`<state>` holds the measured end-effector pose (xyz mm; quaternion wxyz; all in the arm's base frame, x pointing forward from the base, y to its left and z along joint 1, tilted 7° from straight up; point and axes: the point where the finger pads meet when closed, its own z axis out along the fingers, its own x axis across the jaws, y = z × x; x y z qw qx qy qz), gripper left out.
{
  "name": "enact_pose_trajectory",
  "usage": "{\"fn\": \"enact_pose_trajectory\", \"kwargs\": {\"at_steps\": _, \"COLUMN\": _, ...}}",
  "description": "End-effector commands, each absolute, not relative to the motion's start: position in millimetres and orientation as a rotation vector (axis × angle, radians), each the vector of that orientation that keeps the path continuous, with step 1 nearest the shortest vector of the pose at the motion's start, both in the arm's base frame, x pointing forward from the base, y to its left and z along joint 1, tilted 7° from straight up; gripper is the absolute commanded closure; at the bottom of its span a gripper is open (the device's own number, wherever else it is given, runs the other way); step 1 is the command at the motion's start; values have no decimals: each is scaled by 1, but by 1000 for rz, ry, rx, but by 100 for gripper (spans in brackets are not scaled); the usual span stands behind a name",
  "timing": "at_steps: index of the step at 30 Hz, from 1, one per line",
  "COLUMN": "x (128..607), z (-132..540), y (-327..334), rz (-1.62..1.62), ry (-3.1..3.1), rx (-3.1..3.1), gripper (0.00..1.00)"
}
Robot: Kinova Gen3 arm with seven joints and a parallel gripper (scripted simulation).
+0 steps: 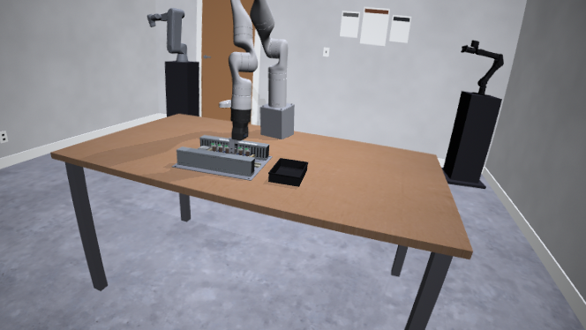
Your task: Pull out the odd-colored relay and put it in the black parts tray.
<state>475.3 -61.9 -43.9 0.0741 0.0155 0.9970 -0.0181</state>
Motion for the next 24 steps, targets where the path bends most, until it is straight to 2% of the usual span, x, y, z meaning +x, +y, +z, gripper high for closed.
{"fn": "enact_pose_trajectory", "kwargs": {"at_steps": 1, "x": 476, "z": -43, "y": -62, "rz": -55, "ry": 2982, "rx": 46, "gripper": 100}}
{"fn": "enact_pose_trajectory", "kwargs": {"at_steps": 24, "x": 476, "z": -43, "y": -62, "rz": -55, "ry": 2995, "rx": 47, "gripper": 100}}
